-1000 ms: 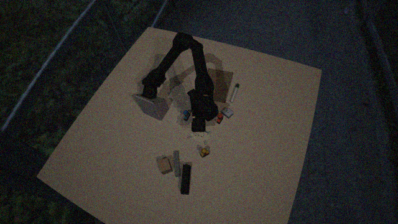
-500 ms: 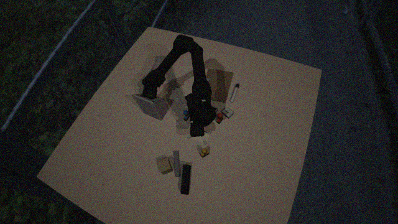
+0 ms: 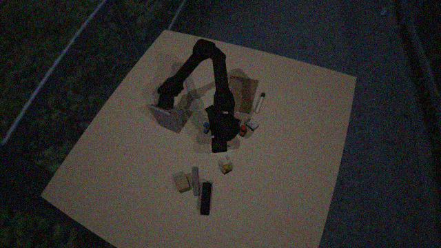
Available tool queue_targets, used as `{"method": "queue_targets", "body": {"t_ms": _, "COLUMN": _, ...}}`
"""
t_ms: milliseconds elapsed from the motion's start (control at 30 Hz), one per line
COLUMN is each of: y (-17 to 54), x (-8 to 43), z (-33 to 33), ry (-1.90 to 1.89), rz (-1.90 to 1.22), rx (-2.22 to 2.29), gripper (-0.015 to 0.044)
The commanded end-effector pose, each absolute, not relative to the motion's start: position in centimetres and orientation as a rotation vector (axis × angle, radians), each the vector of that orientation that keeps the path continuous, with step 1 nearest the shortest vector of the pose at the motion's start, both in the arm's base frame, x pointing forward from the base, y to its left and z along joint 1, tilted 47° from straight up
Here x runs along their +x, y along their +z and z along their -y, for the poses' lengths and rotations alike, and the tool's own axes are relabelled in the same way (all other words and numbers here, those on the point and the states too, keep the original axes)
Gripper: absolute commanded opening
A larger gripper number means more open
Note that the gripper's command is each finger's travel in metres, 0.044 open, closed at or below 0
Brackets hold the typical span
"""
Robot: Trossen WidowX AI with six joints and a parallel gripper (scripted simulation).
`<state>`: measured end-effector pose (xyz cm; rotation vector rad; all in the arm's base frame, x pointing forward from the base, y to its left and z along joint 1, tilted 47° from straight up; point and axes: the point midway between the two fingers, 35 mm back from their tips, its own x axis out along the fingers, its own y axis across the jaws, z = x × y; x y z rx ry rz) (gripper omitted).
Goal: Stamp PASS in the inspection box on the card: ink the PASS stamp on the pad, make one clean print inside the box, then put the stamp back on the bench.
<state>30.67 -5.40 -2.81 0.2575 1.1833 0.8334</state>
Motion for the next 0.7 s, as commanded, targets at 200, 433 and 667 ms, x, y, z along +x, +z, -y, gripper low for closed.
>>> {"method": "queue_targets", "body": {"t_ms": 200, "y": -3.40, "x": 30.69, "z": 4.82, "ry": 0.831, "rz": -1.184, "rx": 0.268, "gripper": 0.0000}}
{"method": "queue_targets", "body": {"t_ms": 433, "y": -3.73, "x": 30.77, "z": 4.49, "ry": 0.830, "rz": -1.183, "rx": 0.268, "gripper": 0.0000}}
{"method": "queue_targets", "body": {"t_ms": 667, "y": -4.05, "x": 30.83, "z": 4.16, "ry": 0.830, "rz": -1.182, "rx": 0.269, "gripper": 0.0000}}
